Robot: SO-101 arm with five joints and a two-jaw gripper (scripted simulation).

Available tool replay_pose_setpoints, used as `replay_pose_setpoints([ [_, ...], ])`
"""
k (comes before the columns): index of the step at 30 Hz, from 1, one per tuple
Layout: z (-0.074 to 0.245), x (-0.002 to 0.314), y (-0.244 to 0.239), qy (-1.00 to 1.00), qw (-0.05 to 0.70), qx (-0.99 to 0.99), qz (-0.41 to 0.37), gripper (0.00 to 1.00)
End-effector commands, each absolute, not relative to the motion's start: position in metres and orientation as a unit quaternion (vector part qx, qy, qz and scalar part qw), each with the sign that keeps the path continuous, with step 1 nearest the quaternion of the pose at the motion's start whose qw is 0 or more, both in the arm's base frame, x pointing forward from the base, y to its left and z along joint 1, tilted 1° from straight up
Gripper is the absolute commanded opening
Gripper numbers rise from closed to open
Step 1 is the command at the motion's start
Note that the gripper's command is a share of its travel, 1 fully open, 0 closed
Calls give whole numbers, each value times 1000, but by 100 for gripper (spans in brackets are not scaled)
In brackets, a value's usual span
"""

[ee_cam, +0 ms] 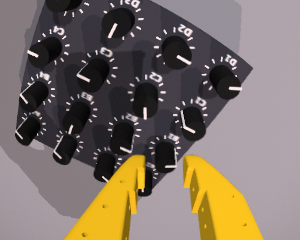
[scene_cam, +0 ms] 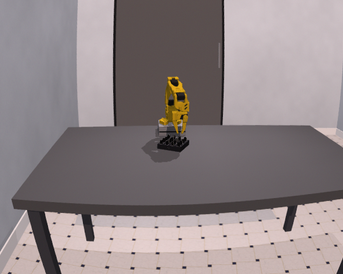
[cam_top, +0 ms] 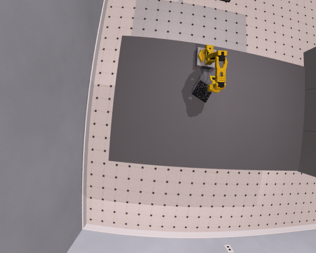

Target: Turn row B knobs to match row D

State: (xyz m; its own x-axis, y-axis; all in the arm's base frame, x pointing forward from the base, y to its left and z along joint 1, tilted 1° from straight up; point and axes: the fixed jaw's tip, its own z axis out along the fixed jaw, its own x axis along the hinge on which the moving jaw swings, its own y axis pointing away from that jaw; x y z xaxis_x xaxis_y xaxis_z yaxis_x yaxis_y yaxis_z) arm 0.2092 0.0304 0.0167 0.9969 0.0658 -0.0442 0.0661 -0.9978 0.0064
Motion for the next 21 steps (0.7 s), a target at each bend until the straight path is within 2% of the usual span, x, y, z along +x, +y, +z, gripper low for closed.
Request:
replay_pose_setpoints([
  [1, 21, 203, 31, 38, 1, 999, -5, 8],
  [10, 20, 173, 25, 38, 1, 999, -5, 8],
  [21, 20, 168, 24, 38, 1, 999, -5, 8],
])
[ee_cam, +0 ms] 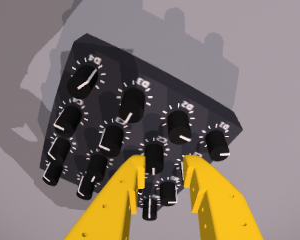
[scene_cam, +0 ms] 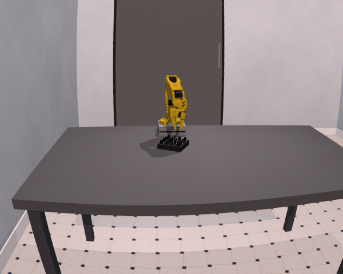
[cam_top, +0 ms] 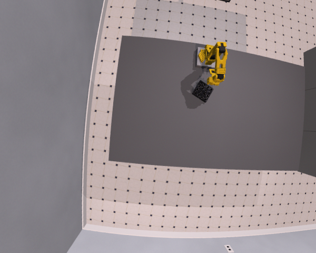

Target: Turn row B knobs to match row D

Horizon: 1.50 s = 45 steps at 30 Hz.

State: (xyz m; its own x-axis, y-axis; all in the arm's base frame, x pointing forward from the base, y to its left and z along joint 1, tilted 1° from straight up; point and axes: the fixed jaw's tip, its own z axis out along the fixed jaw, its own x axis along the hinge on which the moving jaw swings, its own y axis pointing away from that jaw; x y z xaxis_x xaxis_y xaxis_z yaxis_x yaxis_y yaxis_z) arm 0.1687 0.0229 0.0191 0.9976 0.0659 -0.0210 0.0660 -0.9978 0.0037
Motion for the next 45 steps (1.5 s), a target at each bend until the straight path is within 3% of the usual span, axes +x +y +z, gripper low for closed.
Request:
replay_pose_setpoints([
  [1, 20, 168, 24, 38, 1, 999, -5, 8],
  [31, 20, 168, 22, -40, 1, 999, -4, 8],
  [45, 20, 166, 19, -176, 1, 984, -4, 8],
])
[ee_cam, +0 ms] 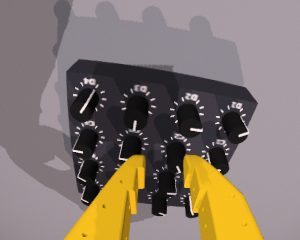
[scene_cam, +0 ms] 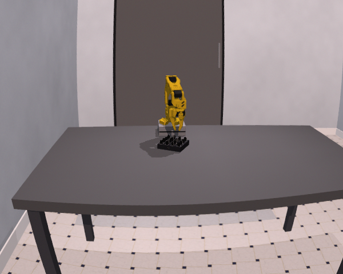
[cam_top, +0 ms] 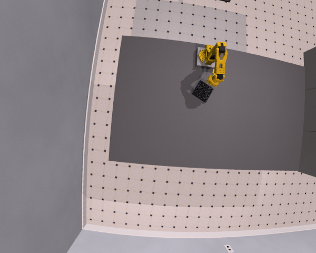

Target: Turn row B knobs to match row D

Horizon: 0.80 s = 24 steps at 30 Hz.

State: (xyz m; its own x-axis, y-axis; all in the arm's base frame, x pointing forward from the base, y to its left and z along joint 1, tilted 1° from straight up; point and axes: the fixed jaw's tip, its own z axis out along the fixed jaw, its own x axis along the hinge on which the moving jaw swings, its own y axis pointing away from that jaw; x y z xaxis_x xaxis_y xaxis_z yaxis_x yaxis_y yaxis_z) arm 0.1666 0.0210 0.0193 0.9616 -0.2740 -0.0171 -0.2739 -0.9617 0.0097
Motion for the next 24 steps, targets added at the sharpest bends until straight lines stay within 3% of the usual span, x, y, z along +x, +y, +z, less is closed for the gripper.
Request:
replay_pose_setpoints([
  [1, 20, 166, 19, -188, 2, 982, -4, 8],
  [24, 20, 163, 13, -477, 3, 879, -4, 9],
])
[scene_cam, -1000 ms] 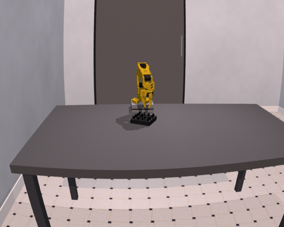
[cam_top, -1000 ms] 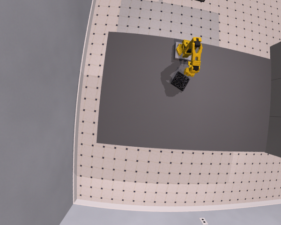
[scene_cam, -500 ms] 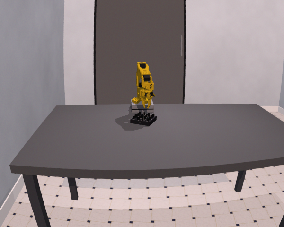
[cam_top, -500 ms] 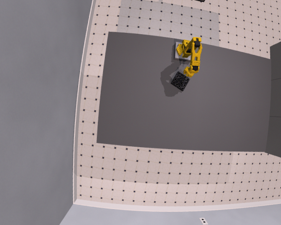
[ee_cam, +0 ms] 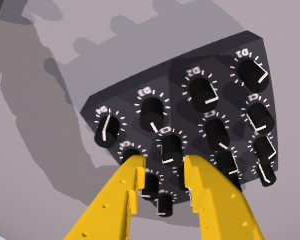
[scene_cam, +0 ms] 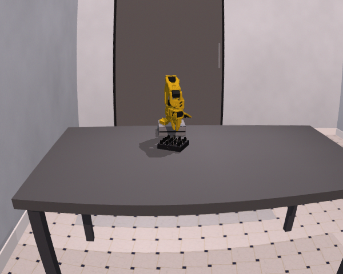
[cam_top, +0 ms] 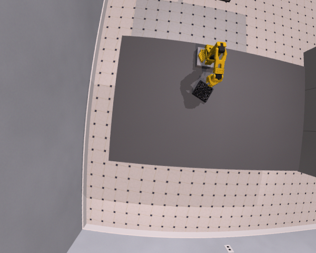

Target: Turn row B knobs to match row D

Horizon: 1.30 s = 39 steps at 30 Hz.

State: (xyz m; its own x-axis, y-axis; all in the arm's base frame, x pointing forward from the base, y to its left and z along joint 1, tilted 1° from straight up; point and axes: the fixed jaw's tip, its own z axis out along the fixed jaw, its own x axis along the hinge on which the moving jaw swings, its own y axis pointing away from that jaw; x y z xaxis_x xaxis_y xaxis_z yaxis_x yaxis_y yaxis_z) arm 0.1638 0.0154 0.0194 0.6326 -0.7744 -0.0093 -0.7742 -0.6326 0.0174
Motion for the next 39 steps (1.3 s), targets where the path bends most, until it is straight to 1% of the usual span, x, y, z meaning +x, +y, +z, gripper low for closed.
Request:
replay_pose_setpoints([
  [1, 20, 163, 13, -494, 3, 869, -4, 9],
  [11, 20, 162, 11, -662, 3, 749, -3, 9],
  [14, 20, 162, 11, -678, 3, 735, -3, 9],
  [28, 20, 164, 7, -873, 4, 488, -2, 9],
  [30, 20, 164, 7, -873, 4, 488, -2, 9],
  [39, 20, 166, 4, -954, 4, 300, -1, 9],
])
